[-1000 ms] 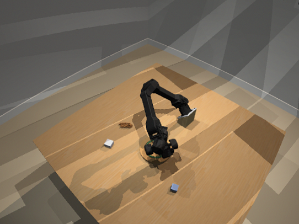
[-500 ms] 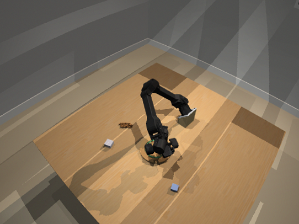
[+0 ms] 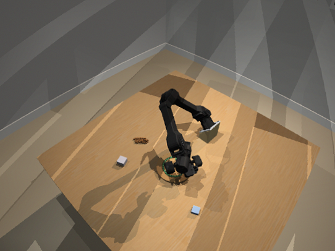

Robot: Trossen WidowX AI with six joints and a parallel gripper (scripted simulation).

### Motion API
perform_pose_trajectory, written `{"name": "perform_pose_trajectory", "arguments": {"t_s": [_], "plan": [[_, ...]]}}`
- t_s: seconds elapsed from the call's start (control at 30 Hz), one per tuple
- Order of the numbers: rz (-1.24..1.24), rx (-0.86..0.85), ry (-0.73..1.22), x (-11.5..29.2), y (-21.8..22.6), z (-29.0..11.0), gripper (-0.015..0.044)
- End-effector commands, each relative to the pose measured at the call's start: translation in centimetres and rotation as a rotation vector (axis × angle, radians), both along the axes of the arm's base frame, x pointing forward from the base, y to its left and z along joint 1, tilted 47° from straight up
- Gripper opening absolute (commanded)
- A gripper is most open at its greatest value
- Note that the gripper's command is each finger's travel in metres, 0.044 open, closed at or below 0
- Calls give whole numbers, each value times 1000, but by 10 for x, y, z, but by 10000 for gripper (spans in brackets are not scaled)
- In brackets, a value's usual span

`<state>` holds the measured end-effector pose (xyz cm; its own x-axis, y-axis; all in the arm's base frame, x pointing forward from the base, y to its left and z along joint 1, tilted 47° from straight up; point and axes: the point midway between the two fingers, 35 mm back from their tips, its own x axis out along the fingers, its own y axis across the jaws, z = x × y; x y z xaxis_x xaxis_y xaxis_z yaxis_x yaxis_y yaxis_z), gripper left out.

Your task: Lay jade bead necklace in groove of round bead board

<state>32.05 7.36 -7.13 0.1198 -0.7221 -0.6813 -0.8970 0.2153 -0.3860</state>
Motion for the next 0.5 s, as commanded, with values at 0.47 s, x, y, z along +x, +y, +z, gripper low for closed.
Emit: {"name": "perform_pose_trajectory", "arguments": {"t_s": [0.47], "plan": [[-8,8,-11,2,-2,-4,157]]}}
